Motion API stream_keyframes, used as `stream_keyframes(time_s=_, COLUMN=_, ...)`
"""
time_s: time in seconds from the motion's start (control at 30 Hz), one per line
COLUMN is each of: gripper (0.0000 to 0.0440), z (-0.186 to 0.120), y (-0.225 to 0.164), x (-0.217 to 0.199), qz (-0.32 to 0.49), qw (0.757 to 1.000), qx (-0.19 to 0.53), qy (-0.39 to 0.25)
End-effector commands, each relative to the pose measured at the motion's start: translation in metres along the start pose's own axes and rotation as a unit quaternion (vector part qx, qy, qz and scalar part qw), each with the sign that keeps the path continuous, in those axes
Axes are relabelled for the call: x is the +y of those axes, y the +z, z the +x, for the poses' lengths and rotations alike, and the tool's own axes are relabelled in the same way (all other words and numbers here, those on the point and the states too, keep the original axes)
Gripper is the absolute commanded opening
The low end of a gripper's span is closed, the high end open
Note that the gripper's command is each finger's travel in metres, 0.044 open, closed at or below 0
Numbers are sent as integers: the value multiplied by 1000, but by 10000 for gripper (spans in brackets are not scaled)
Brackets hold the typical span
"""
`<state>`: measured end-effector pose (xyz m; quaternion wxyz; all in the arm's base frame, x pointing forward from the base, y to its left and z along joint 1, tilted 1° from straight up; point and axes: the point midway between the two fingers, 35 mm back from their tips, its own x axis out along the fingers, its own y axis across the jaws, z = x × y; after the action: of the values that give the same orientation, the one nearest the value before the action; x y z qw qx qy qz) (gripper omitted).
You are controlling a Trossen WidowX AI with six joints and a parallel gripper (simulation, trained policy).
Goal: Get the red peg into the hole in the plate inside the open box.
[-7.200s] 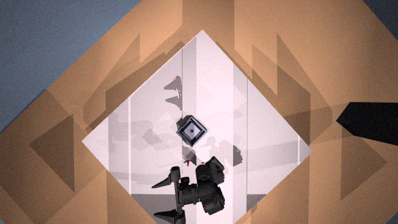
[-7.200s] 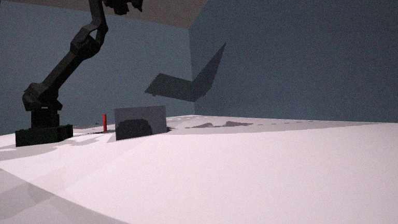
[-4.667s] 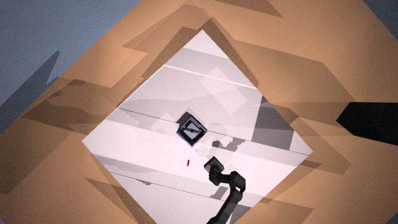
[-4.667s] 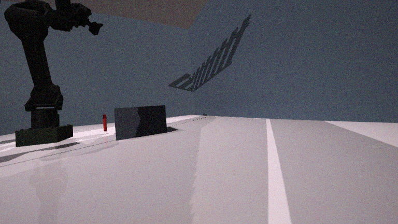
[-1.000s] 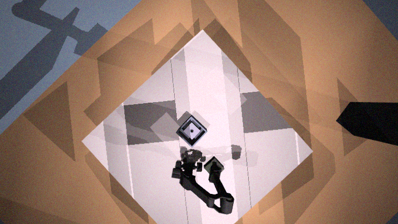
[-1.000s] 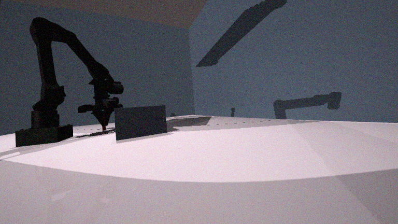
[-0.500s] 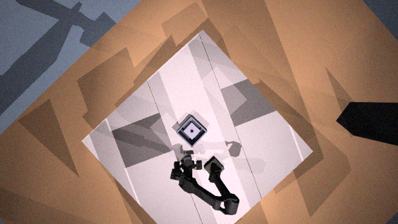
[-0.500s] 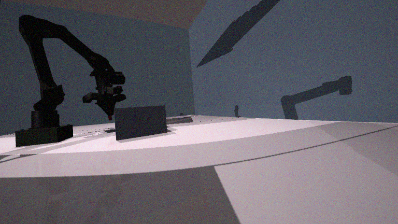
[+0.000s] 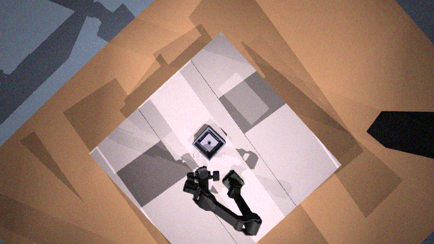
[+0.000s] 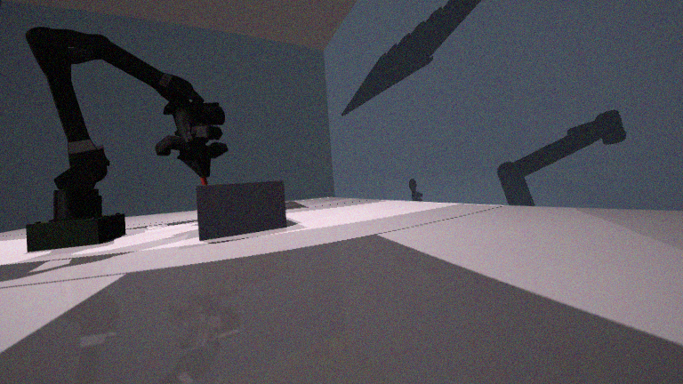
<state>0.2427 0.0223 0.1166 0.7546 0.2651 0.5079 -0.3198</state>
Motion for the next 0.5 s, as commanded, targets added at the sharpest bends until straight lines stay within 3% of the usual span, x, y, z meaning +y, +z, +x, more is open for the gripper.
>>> stream_keyframes(time_s=0.0, gripper=0, z=-2, y=18, x=-2, qz=7, qw=1000, qx=-10, qy=-5)
stream_keyframes(time_s=0.47, gripper=0, z=9, y=69, x=-17, qz=51, qw=998, qx=-23, qy=-17)
